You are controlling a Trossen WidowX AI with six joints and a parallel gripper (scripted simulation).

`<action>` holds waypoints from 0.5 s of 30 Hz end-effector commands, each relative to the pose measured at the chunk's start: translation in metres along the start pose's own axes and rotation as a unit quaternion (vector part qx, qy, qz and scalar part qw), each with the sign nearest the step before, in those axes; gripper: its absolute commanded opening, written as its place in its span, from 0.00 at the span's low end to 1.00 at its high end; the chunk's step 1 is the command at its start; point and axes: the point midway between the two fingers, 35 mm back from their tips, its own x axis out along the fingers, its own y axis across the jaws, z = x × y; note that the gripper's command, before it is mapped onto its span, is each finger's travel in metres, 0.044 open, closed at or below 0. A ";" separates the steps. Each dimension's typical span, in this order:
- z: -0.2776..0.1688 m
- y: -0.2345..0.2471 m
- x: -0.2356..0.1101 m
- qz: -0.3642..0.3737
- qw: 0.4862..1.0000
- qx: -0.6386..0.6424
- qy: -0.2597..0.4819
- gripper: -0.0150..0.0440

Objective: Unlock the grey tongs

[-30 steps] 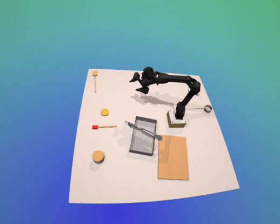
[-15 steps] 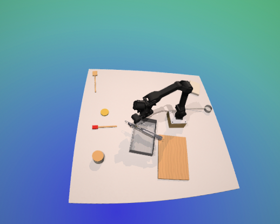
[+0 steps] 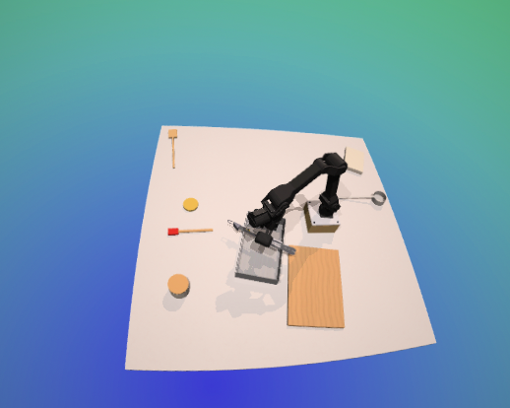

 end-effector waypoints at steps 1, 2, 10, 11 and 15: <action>0.002 0.001 -0.002 0.000 1.000 -0.005 -0.002 1.00; 0.002 0.001 -0.001 0.000 1.000 -0.005 -0.002 1.00; 0.003 0.001 0.009 0.000 1.000 -0.005 -0.002 1.00; 0.003 0.001 0.011 0.000 1.000 -0.005 -0.002 1.00; 0.003 0.002 0.017 0.000 1.000 -0.005 -0.002 1.00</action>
